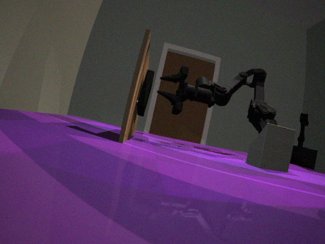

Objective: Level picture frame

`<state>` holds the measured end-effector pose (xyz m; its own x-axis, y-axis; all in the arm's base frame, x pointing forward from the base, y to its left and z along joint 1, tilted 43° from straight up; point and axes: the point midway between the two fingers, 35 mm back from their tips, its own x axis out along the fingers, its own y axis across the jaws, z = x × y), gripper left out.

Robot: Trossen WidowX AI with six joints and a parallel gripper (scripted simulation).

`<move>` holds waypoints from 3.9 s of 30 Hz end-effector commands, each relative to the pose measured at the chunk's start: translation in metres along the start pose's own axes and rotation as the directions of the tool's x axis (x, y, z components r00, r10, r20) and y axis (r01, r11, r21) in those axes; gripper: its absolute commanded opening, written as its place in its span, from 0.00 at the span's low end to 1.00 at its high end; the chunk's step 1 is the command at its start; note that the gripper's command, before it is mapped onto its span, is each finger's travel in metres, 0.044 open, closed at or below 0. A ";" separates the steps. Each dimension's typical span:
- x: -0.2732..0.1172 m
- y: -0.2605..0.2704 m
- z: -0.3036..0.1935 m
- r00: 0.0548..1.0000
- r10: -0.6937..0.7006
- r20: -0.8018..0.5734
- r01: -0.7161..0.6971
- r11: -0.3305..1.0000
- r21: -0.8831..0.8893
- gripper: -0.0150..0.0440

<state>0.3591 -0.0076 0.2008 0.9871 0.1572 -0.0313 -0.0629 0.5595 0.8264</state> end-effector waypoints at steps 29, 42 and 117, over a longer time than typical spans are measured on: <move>0.033 0.002 0.003 1.000 0.005 0.008 -0.005 1.000 0.001 0.69; 0.043 0.002 0.002 1.000 0.005 0.008 -0.005 1.000 0.001 0.69; 0.043 0.005 0.002 1.000 0.005 0.008 -0.005 1.000 0.001 0.25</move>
<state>0.4016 -0.0009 0.2033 0.9882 0.1510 -0.0239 -0.0658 0.5613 0.8250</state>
